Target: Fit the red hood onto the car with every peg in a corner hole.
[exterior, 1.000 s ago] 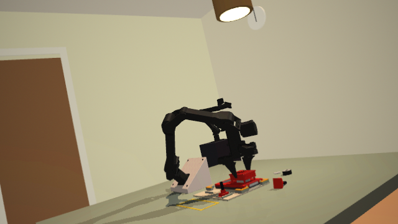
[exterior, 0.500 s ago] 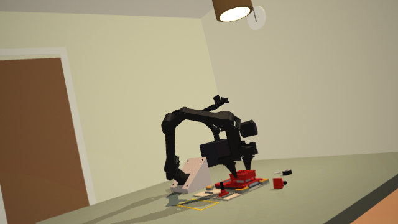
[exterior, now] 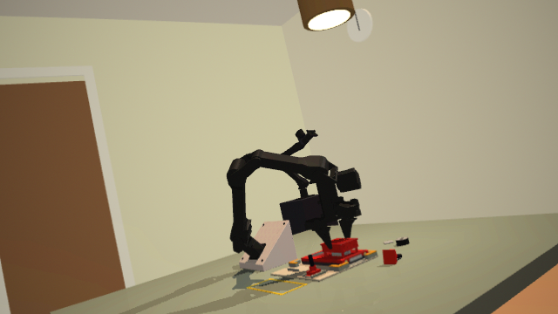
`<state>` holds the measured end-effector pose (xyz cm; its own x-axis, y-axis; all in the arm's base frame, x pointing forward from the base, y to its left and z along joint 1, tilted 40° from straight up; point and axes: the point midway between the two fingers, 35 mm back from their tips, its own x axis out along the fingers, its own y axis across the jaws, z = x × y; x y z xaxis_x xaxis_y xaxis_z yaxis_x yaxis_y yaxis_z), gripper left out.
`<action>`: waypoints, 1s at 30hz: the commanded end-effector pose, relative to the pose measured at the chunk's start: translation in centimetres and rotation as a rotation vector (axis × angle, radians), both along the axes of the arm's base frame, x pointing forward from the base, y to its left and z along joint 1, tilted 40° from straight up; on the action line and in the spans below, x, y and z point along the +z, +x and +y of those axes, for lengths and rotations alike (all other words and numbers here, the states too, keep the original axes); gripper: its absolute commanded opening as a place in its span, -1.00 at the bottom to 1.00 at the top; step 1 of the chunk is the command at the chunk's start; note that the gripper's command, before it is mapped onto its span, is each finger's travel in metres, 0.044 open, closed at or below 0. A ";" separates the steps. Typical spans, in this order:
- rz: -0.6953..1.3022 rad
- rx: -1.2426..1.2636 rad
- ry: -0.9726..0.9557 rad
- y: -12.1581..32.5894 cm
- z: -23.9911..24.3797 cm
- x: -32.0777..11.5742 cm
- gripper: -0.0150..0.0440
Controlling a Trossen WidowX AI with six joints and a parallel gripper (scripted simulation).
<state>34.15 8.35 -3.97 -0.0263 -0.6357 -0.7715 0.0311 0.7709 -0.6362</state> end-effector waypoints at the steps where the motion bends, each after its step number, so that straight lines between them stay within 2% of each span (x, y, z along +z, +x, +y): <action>1: -0.005 -0.004 0.002 0.1 0.1 0.1 -0.49; 30: -0.004 -0.004 0.001 0.0 -0.6 -0.7 -0.49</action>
<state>34.17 8.19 -4.28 -0.0224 -0.6336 -0.7733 0.0369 0.7724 -0.6340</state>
